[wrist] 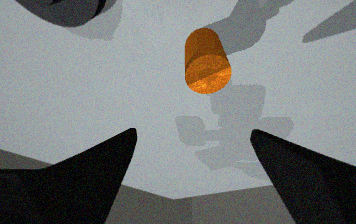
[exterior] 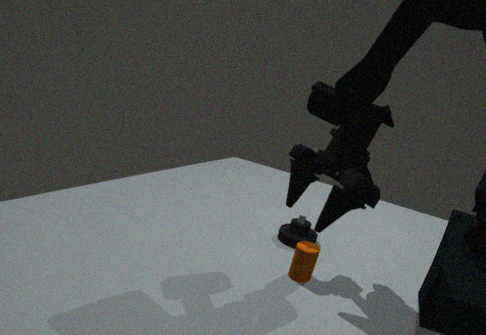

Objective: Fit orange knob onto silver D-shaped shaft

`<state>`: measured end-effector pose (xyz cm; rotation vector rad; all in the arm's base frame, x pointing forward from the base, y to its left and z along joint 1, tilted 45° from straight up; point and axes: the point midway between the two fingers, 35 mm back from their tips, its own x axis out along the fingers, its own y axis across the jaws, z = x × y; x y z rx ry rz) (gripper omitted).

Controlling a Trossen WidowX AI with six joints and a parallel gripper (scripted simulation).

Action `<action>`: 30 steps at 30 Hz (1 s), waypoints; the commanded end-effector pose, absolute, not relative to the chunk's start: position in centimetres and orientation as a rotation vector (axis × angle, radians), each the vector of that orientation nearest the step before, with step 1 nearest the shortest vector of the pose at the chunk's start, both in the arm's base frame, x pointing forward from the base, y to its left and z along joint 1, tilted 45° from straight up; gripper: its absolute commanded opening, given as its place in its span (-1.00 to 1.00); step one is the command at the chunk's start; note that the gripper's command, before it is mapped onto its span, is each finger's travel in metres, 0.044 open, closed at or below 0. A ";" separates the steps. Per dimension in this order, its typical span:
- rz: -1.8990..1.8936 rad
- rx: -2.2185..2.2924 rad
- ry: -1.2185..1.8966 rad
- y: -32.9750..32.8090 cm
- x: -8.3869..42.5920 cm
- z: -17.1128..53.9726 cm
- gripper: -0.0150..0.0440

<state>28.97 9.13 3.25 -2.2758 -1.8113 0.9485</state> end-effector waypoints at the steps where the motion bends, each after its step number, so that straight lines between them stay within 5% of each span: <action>1: 1.433 -2.212 -2.004 7.9 28.2 4.7 1.00; 16: 1.501 -2.192 -2.059 7.5 27.8 5.0 1.00; 26: 0.574 -2.275 -3.142 7.7 28.0 5.1 1.00; 30: 0.367 -2.240 -3.295 7.8 28.0 5.1 1.00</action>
